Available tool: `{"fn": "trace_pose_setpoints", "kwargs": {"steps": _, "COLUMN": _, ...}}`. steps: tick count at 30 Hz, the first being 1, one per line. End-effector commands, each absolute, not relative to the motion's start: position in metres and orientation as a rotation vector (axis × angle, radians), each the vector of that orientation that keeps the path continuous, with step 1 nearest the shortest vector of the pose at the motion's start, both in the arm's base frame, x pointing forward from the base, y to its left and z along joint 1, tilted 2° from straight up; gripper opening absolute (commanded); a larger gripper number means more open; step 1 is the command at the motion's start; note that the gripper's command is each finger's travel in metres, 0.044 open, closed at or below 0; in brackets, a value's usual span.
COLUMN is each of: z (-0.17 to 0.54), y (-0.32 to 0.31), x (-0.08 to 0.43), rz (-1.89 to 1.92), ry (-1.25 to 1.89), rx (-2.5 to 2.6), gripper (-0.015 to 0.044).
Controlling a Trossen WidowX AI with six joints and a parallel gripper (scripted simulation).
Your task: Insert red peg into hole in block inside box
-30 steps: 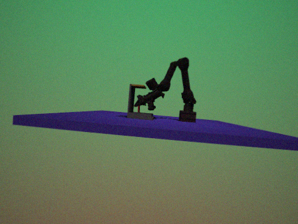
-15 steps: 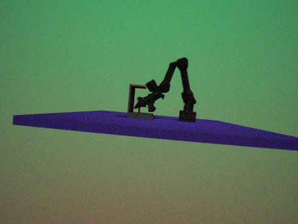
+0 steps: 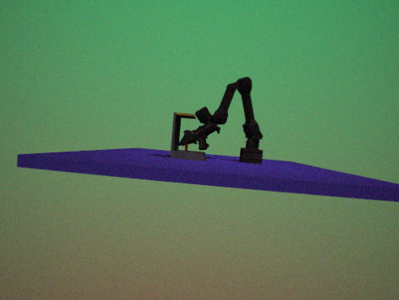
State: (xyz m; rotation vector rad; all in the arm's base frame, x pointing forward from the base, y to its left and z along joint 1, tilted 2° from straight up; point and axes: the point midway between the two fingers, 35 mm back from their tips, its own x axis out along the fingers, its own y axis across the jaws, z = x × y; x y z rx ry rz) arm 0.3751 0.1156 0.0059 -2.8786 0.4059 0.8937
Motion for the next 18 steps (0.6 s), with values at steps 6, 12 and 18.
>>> {"fn": "trace_pose_setpoints", "kwargs": {"steps": 6, "z": 0.005, "y": 0.119, "x": 0.348, "rz": 0.915, "ry": 0.407, "rx": -2.877, "gripper": 0.022}}
{"fn": "trace_pose_setpoints", "kwargs": {"steps": 12, "z": 0.005, "y": 0.12, "x": 0.332, "rz": 0.926, "ry": 0.406, "rx": -2.878, "gripper": 0.022}}
{"fn": "trace_pose_setpoints", "kwargs": {"steps": 18, "z": 0.005, "y": 0.122, "x": 0.304, "rz": 0.931, "ry": 0.406, "rx": -2.876, "gripper": 0.022}}
